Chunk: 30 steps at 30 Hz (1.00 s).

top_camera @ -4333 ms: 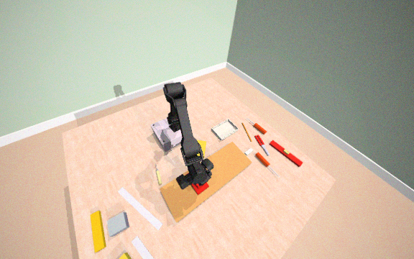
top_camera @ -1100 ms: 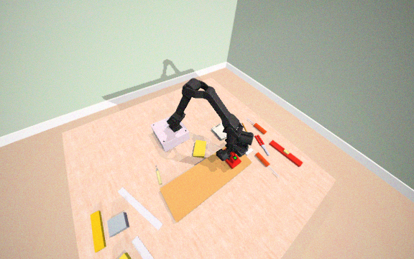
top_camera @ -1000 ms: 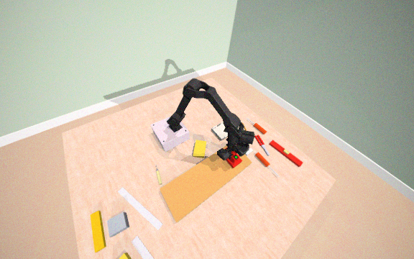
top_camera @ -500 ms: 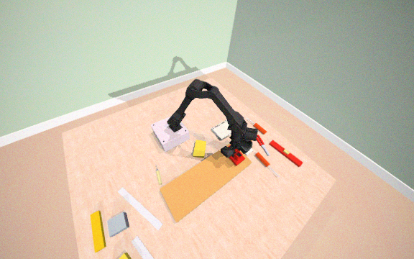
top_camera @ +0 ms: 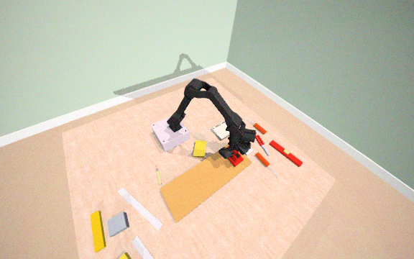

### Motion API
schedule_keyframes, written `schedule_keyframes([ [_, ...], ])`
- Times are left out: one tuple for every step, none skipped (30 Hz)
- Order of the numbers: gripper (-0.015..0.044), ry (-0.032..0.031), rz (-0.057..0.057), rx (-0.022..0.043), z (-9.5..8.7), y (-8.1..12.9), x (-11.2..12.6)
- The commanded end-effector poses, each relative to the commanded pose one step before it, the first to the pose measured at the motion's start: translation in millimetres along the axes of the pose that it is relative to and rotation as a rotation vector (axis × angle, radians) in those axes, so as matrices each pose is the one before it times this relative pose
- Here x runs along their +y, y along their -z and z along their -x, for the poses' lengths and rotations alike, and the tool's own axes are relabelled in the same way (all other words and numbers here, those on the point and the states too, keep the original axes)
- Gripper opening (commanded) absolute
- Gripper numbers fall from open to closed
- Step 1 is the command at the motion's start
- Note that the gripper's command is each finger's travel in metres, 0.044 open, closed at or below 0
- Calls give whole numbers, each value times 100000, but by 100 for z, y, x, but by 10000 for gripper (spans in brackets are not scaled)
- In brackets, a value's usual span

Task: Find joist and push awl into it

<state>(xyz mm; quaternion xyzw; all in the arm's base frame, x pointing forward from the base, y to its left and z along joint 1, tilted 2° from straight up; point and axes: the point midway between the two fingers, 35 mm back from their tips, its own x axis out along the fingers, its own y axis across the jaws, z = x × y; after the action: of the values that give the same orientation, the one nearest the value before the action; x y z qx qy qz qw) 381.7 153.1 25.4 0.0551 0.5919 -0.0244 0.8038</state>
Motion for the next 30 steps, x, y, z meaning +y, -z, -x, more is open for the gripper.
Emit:
schedule_keyframes([
  [0, 275, -257, 281, -73, 10, -1284],
  [0, 23, 7, -1, -2, 1, -253],
  [0, 23, 7, -1, -2, 1, -253],
  [0, 23, 7, -1, -2, 1, -253],
  [0, 23, 7, -1, -2, 1, -253],
  [0, 23, 7, -1, -2, 1, -253],
  [0, 23, 7, -1, -2, 1, -253],
  [0, 23, 7, -1, -2, 1, -253],
  [0, 23, 7, -1, -2, 1, -253],
  [0, 23, 7, -1, -2, 1, -253],
  [0, 23, 7, -1, -2, 1, -253],
  [0, 23, 7, -1, -2, 1, -253],
  [0, 23, 7, -1, -2, 1, -254],
  [0, 23, 7, -1, -2, 1, -254],
  [0, 23, 7, -1, -2, 1, -254],
  [0, 23, 7, -1, -2, 1, -254],
  [0, 23, 7, -1, -2, 1, -254],
  [0, 23, 7, -1, -2, 1, -254],
  [0, 23, 7, -1, -2, 1, -254],
  [0, 23, 7, -1, -2, 1, -254],
  [0, 23, 7, -1, -2, 1, -254],
  [0, 23, 7, -1, -2, 1, -254],
  [0, 23, 7, -1, -2, 1, -254],
  [0, 23, 7, -1, -2, 1, -254],
  [0, 23, 7, -1, -2, 1, -254],
  [0, 23, 7, -1, -1, 1, -254],
  [0, 23, 7, -1, -1, 1, -254],
  [0, 23, 7, -1, -1, 1, -254],
  [0, 23, 7, -1, -1, 1, -254],
  [0, 23, 7, -1, -1, 1, -254],
])
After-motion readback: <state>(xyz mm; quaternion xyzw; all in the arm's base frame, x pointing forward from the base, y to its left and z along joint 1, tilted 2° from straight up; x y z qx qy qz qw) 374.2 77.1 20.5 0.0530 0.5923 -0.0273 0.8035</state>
